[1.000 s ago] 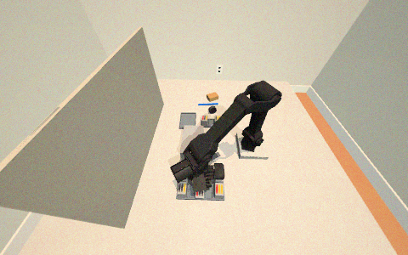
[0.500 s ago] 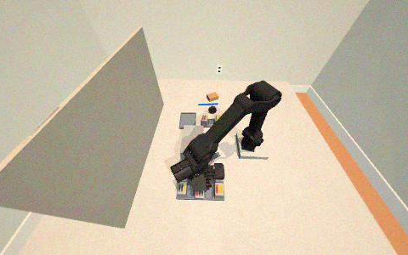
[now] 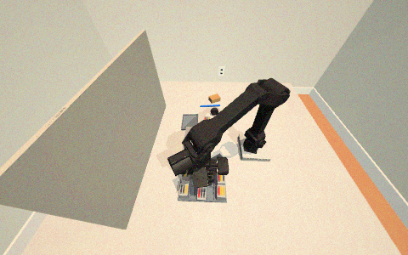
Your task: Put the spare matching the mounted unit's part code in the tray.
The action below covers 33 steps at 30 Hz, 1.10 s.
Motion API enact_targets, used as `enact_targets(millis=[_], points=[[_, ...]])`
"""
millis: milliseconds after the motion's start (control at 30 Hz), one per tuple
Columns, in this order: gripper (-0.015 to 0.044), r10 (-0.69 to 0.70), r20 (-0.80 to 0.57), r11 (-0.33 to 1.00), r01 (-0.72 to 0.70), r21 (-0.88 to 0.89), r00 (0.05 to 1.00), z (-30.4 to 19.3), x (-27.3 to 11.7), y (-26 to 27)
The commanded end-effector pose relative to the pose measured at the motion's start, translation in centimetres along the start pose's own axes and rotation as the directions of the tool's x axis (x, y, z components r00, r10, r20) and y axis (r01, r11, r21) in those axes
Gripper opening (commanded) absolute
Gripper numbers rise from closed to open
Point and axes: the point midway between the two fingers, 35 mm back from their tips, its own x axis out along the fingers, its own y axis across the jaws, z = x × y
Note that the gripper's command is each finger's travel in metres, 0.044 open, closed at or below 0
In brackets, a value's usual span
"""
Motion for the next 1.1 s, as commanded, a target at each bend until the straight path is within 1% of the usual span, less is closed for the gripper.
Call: enact_targets(millis=[0,133,667,867,1067], points=[[0.0000,-0.001,0.002,1.000,0.001,-0.003,1.000,-0.1,-1.2,0.1],[0.0000,-0.005,0.003,1.000,0.005,0.000,1.000,0.0,-1.1,0.0],[0.0000,-0.001,0.002,1.000,0.001,-0.003,1.000,0.2,-8.2,0.3],[0.0000,-0.002,0.002,1.000,0.002,0.002,1.000,-0.1,-8.5,0.1],[0.0000,-0.008,0.003,0.999,0.008,0.036,1.000,-2.3,-8.8,-1.8]])
